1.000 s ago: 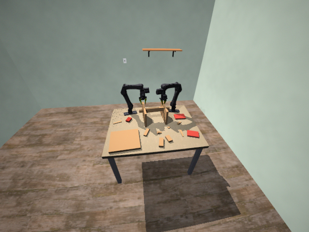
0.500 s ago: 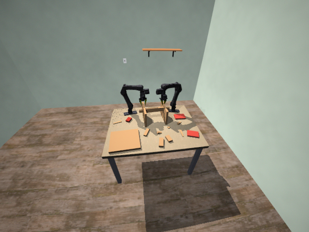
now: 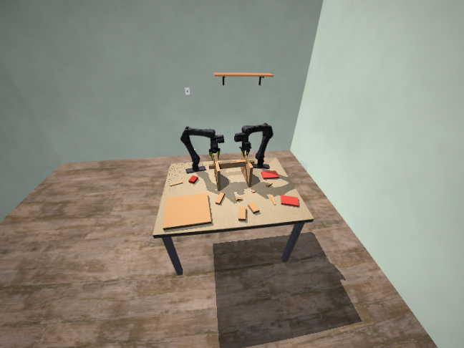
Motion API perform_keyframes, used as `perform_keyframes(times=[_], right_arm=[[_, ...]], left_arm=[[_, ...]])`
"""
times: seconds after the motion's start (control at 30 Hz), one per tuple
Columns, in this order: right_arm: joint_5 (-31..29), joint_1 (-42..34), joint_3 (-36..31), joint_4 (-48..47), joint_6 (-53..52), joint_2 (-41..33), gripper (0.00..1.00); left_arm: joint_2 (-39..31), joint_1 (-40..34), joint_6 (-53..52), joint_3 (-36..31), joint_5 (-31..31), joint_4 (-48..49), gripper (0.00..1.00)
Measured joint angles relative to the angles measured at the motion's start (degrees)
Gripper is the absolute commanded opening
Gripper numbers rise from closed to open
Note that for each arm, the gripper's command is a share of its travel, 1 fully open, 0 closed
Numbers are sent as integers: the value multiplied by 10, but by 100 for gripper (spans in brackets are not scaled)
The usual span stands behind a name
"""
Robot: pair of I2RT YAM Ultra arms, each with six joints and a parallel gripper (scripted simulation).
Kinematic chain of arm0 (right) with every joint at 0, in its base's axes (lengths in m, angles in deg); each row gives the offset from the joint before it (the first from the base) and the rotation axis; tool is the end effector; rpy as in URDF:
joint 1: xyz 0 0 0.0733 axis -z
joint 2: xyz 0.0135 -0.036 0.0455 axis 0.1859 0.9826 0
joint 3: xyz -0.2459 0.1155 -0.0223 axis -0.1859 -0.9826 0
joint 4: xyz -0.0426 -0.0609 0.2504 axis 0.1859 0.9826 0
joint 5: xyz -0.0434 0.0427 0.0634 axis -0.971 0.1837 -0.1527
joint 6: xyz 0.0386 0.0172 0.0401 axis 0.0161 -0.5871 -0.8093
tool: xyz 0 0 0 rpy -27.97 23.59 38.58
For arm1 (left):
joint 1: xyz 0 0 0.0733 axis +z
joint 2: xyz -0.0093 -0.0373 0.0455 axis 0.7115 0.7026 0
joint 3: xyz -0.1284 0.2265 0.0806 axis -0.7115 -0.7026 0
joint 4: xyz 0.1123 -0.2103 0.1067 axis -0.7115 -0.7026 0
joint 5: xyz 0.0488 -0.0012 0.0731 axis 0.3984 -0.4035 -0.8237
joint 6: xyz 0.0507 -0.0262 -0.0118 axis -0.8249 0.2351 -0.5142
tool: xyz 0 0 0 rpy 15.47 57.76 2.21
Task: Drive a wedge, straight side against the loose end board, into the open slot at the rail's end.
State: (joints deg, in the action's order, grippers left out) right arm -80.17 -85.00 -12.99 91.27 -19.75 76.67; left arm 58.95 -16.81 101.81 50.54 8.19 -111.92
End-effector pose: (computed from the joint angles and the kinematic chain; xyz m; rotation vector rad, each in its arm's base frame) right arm 0.0821 0.1860 0.3026 0.1383 2.3415 -0.0793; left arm 0.1091 -0.1787 0.3376 -0.3592 2.8193 0.0514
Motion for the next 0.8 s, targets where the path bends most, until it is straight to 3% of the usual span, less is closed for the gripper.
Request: perform_keyframes(times=[0.07,0.1,0.8], right_arm=[[0,0,-3,-5,0,-2,53],[0,0,-3,-5,0,-2,0],[1,0,-3,-10,2,-3,0]], left_arm=[[0,0,0,0,0,0,0],[0,0,0,0,0,0,0],[1,0,0,0,0,0,0]])
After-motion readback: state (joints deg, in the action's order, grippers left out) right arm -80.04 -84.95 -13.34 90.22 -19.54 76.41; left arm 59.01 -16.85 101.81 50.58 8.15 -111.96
